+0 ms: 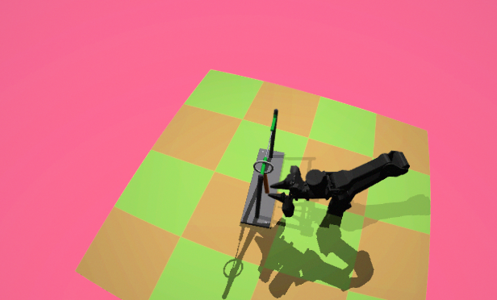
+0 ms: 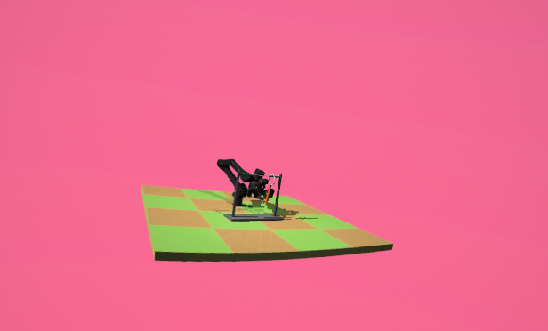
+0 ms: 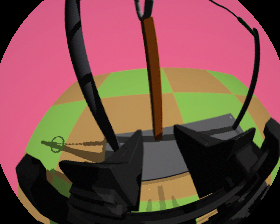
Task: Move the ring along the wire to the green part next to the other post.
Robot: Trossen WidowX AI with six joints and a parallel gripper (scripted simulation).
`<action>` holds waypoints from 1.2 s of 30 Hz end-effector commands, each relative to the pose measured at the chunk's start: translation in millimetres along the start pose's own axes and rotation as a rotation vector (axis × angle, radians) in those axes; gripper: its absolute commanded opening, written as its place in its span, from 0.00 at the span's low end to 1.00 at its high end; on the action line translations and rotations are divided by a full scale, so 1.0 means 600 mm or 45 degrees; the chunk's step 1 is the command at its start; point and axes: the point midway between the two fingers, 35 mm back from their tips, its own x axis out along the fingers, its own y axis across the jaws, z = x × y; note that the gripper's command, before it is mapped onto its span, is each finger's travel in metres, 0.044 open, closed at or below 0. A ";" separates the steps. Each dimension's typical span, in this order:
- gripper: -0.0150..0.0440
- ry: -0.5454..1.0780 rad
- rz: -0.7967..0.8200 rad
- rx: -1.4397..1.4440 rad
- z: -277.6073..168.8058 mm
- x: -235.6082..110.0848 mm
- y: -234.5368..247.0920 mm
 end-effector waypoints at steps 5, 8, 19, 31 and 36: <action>0.53 -0.003 -0.006 0.006 -0.001 -0.006 -0.002; 0.53 -0.003 -0.006 0.006 -0.001 -0.006 -0.002; 0.57 -0.003 0.001 0.002 0.000 -0.008 0.000; 1.00 0.000 0.002 0.001 -0.001 -0.090 -0.003; 1.00 0.000 0.002 0.001 -0.001 -0.090 -0.003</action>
